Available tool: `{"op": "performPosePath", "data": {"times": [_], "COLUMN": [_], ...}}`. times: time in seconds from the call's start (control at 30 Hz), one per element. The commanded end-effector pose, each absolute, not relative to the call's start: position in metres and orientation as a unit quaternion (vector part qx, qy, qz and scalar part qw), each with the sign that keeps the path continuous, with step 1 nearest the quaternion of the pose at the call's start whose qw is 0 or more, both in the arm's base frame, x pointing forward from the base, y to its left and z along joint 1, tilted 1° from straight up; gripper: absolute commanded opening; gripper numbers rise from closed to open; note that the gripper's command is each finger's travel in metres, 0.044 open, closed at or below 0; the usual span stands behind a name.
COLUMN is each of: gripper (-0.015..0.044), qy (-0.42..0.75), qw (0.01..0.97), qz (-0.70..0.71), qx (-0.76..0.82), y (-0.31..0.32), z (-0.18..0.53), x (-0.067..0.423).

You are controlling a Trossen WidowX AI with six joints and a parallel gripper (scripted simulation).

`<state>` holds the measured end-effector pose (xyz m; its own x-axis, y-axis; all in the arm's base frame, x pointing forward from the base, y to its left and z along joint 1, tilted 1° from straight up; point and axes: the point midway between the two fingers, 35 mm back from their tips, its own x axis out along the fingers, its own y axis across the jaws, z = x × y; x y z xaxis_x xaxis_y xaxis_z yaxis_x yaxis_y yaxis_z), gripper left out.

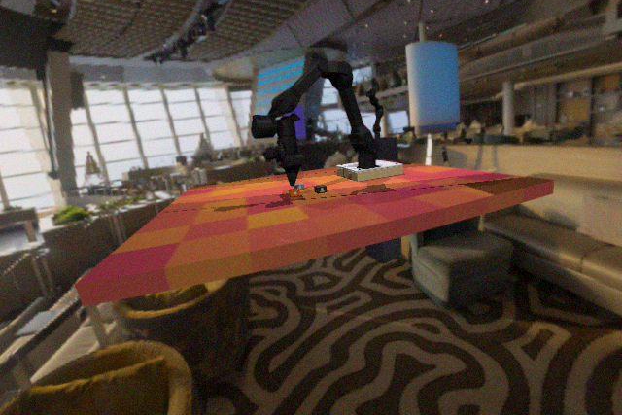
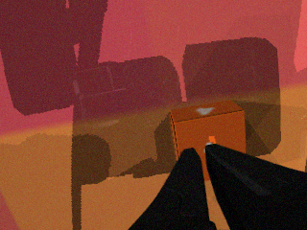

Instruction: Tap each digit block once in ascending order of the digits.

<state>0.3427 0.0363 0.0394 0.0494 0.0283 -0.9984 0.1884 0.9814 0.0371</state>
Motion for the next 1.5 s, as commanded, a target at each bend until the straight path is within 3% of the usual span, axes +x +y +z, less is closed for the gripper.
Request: {"op": "performPosePath", "data": {"times": [0.0, 0.47, 0.73, 0.93, 1.17, 1.47], "gripper": [0.002, 0.002, 0.002, 0.002, 0.002, 0.002], "qy": [0.691, 0.691, 0.691, 0.691, 0.691, 0.694], "qw": [0.716, 0.716, 0.716, 0.716, 0.716, 0.713], "qz": [-0.058, -0.058, -0.058, -0.058, -0.058, -0.058], "qx": [0.08, 0.08, 0.08, 0.08, 0.08, 0.081], "y": [0.036, 0.037, 0.036, 0.034, 0.034, 0.061], "z": [0.03, 0.02, 0.052, 0.128, 0.131, 0.128], "x": [0.341, 0.341, 0.34, 0.338, 0.336, 0.247]}}
